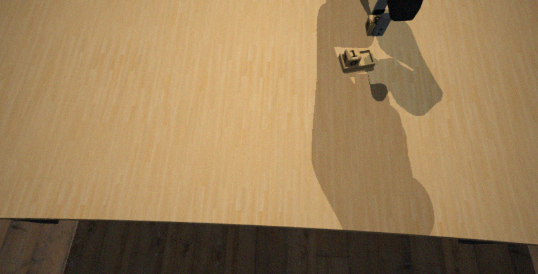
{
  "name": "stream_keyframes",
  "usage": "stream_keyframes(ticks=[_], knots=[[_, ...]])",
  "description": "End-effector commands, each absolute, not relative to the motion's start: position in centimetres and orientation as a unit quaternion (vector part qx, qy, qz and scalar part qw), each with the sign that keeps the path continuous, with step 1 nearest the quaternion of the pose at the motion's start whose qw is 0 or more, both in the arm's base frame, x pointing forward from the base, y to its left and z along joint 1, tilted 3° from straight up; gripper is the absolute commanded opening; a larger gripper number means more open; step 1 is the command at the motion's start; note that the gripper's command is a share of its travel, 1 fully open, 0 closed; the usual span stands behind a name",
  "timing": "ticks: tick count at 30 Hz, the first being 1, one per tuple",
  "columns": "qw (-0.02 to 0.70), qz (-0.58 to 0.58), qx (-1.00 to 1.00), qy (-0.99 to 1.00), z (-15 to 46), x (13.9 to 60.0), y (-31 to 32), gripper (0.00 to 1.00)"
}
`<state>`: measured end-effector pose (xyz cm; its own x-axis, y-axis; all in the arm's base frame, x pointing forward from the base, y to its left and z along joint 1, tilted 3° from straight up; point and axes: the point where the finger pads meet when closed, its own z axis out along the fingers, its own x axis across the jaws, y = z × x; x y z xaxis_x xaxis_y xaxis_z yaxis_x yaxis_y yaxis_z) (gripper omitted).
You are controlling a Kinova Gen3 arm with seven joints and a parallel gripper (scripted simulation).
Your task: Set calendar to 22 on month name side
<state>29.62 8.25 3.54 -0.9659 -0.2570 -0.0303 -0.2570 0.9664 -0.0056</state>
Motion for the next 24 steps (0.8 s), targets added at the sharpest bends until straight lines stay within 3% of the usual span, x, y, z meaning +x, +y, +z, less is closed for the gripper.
stream_keyframes(ticks=[1,24], knots=[[0.017,-0.003,-0.113,0.994,3.7,29.7,8.2,0.60],[-0.007,-0.011,0.314,0.949,3.1,26.7,6.9,0.60]])
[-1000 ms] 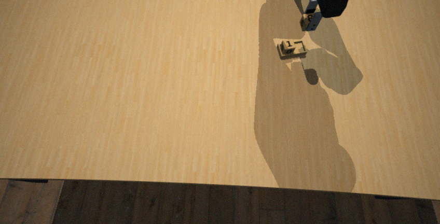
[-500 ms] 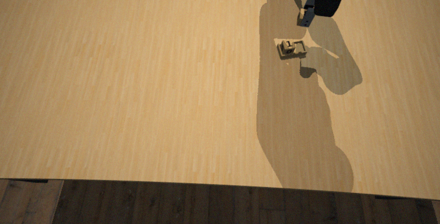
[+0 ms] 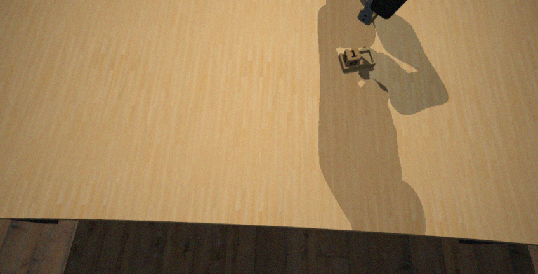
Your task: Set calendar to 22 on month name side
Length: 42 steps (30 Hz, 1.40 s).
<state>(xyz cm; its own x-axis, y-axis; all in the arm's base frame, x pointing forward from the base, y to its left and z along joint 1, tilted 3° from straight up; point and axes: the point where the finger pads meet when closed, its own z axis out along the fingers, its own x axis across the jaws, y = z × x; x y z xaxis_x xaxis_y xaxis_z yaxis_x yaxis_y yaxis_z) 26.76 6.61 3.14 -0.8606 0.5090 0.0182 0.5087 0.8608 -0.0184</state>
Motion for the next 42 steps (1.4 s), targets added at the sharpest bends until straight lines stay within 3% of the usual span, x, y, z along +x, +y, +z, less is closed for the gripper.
stream_keyframes(ticks=[1,11,25,42], knots=[[0.007,0.011,-0.341,-0.940,3.1,26.6,6.9,0.60],[0.007,0.009,-0.523,-0.852,3.1,26.2,7.2,0.60],[0.000,-0.002,-0.812,-0.584,3.4,27.4,8.2,0.60],[-0.003,-0.021,-0.949,-0.315,3.8,29.8,8.5,0.60]])
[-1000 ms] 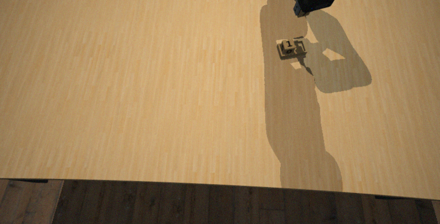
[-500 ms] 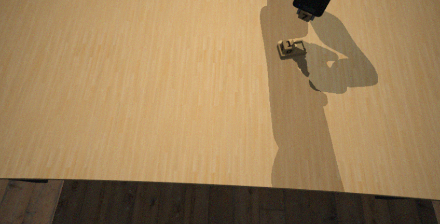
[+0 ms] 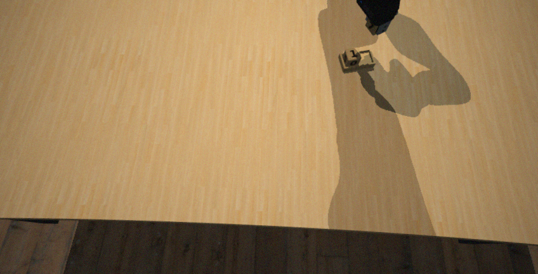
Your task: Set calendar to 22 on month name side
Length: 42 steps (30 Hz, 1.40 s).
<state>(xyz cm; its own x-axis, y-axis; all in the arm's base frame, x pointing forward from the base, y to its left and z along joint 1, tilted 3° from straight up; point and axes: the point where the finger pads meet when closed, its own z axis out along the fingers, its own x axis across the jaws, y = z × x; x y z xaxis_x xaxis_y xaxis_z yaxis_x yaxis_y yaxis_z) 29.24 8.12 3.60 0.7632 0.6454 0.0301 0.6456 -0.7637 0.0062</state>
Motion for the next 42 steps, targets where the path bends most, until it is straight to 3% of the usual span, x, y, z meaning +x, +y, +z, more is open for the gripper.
stream_keyframes(ticks=[1,42], knots=[[-0.003,-0.023,-0.953,-0.302,3.8,30.0,8.5,0.60],[-0.002,-0.031,-0.979,-0.202,3.9,31.1,8.4,0.60]])
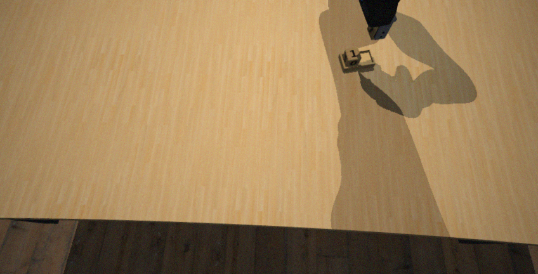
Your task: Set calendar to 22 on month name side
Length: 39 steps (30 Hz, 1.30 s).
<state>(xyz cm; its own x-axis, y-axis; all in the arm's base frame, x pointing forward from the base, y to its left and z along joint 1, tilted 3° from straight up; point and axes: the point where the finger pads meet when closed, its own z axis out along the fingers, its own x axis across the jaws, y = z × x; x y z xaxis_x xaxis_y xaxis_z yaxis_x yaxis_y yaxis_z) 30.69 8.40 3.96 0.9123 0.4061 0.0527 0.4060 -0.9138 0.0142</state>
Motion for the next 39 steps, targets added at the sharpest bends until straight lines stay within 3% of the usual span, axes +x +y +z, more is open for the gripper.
stream_keyframes(ticks=[1,25,39], knots=[[0.002,0.031,0.979,0.202,3.8,31.0,8.4,0.60],[0.002,0.025,0.979,0.202,-2.1,30.7,8.6,0.60],[0.001,0.027,0.979,0.202,-2.5,30.8,8.6,0.60]])
